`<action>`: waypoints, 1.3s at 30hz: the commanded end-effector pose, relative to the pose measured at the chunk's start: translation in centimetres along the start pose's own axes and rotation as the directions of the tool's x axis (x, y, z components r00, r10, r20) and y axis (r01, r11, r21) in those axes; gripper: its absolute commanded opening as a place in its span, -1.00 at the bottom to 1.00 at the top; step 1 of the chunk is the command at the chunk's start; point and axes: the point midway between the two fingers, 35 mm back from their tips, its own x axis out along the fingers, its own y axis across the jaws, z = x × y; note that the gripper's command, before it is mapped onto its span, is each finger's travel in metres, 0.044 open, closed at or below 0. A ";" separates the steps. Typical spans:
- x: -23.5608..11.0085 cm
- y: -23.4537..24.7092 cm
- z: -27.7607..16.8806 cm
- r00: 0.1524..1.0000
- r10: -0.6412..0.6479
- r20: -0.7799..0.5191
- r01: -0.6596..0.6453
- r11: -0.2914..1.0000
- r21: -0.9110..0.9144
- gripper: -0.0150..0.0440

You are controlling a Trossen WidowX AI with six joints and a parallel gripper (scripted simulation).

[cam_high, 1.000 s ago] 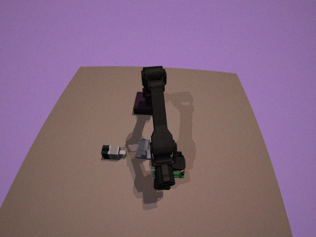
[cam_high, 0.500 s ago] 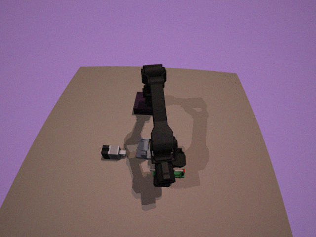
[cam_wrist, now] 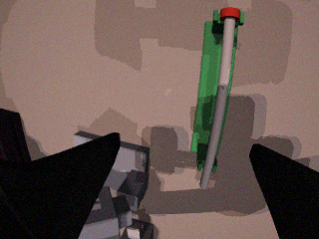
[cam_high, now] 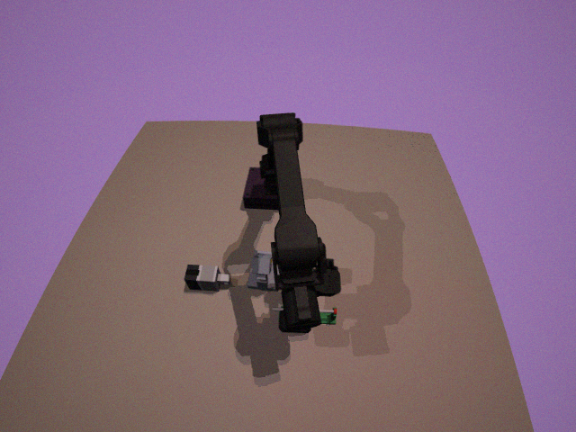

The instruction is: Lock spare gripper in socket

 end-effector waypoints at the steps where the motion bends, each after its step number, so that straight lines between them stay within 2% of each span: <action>1: -1.1 0.1 0.1 1.000 -0.002 0.000 0.002 1.000 0.000 1.00; 13: -3.9 1.1 0.1 1.000 0.029 -0.005 -0.029 1.000 0.002 1.00; 16: -3.5 1.1 0.1 1.000 0.029 -0.005 -0.029 1.000 0.003 1.00; 24: -8.7 1.9 0.3 1.000 -0.011 0.005 0.011 1.000 0.015 1.00; 27: -9.2 2.0 0.4 1.000 -0.015 0.006 0.015 1.000 0.016 1.00; 28: -8.5 1.9 0.0 1.000 -0.006 0.005 0.006 1.000 0.008 1.00; 34: -8.3 1.8 -8.6 0.993 0.009 0.121 -0.009 1.000 -0.004 1.00; 39: -8.0 3.4 -16.4 0.972 -0.026 0.233 0.029 1.000 -0.009 1.00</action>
